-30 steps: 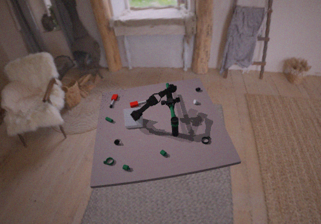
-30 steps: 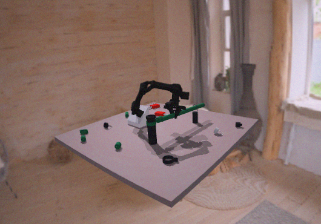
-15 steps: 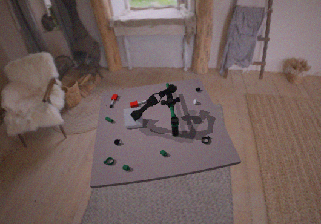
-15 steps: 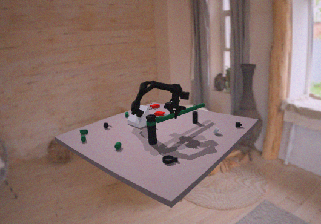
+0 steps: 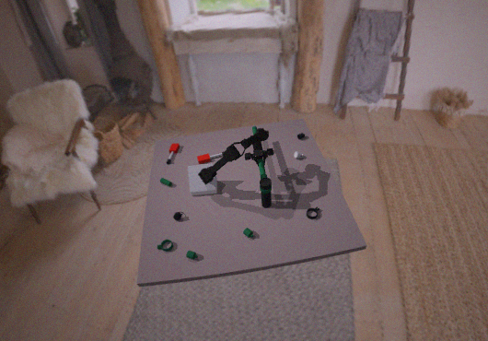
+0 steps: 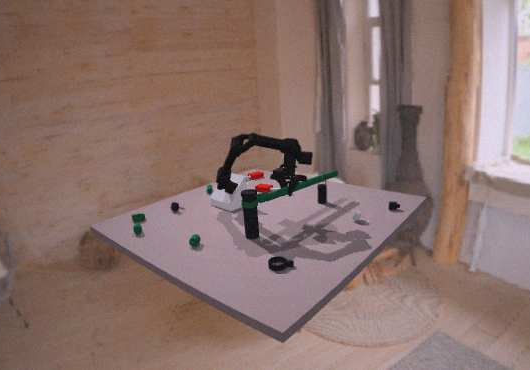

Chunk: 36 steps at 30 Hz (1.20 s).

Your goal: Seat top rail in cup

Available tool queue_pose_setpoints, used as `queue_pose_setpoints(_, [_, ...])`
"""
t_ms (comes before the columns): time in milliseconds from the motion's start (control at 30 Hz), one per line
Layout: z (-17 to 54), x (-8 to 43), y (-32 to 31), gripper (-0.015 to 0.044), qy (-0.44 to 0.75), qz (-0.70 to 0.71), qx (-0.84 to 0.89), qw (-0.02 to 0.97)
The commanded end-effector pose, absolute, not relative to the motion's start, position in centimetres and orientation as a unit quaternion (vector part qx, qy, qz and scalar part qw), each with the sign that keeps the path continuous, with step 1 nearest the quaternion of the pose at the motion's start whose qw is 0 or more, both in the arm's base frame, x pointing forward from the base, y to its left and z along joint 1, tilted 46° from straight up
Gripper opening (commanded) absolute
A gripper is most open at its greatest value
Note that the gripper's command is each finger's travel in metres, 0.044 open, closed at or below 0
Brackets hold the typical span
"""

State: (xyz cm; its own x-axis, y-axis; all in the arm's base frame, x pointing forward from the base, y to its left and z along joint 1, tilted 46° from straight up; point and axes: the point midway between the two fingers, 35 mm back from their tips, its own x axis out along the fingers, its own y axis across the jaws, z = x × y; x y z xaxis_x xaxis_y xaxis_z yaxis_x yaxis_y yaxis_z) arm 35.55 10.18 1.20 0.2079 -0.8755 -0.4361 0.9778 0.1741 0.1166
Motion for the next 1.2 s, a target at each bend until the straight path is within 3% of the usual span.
queue_pose_setpoints(0, [1.47, 35.64, 10.24, 0.0, 0.134, -0.612, 0.187, 0.756])
queue_pose_setpoints(1167, [1.78, 35.87, 10.33, 0.0, 0.131, -0.612, 0.182, 0.758])
